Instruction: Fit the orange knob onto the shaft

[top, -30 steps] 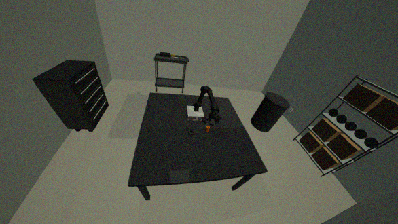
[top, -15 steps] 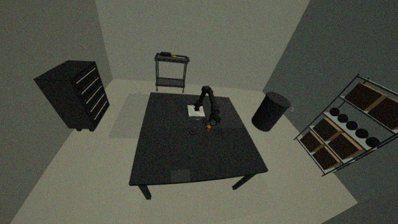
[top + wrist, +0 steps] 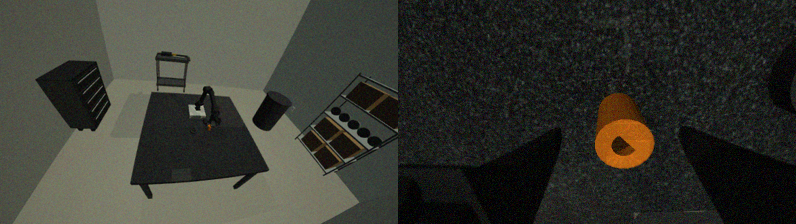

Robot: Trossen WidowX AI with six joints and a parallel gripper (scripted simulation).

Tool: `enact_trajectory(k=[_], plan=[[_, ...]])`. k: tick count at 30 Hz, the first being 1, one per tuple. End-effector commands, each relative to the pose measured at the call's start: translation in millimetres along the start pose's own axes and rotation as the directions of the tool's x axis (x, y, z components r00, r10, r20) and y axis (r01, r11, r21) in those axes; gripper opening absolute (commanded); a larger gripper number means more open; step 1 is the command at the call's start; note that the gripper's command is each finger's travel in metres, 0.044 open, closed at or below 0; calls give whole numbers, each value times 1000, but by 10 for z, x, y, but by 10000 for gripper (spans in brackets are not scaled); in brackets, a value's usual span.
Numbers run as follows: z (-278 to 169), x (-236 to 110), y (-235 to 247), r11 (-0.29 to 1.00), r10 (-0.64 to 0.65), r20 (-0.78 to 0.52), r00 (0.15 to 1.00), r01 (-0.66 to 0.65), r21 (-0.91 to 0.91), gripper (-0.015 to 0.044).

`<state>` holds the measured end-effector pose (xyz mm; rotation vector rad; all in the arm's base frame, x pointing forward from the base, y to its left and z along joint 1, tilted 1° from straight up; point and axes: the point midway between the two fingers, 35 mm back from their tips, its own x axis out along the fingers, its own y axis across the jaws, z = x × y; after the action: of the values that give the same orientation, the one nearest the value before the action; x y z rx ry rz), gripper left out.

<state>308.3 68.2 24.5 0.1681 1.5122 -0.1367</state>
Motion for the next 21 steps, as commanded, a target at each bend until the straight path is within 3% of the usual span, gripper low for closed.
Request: enact_trajectory(k=[1, 21], plan=[[-19, 99, -8, 1000, -4, -12, 1000, 4, 4, 440], [-39, 391, -21, 1000, -4, -11, 1000, 4, 6, 440]])
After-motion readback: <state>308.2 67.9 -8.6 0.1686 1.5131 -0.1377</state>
